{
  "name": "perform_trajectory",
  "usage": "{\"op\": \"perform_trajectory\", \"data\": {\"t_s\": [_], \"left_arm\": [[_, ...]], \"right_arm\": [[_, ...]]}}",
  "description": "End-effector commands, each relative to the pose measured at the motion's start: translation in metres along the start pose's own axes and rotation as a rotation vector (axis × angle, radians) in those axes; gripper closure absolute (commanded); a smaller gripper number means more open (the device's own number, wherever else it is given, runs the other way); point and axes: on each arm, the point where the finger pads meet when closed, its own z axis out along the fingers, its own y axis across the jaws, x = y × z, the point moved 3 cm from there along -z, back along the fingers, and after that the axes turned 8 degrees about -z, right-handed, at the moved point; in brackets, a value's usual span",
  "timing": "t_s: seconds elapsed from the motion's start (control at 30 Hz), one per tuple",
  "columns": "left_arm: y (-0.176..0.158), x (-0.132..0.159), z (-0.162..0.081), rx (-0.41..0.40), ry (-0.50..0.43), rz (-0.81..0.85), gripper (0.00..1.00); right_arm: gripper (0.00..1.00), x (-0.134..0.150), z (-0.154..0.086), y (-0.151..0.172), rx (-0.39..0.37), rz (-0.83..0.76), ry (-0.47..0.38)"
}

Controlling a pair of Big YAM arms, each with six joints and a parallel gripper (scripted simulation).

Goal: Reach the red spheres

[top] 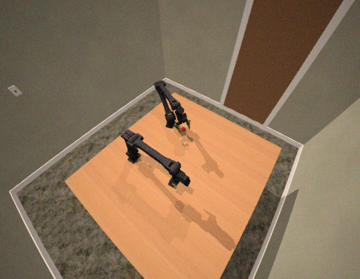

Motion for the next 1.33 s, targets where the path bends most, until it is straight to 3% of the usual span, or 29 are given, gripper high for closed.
{"op": "perform_trajectory", "data": {"t_s": [0.0, 1.3], "left_arm": [[-0.0108, -0.0058, -0.0109, 0.033, -0.072, 0.078, 0.0], [-0.0129, -0.0013, -0.013, 0.042, -0.08, 0.094, 0.0]], "right_arm": [[0.0, 0.0241, -0.0117, -0.0064, 0.005, 0.09, 0.043], [0.0, 0.0338, -0.0129, -0.0082, 0.009, 0.107, 0.068]]}}
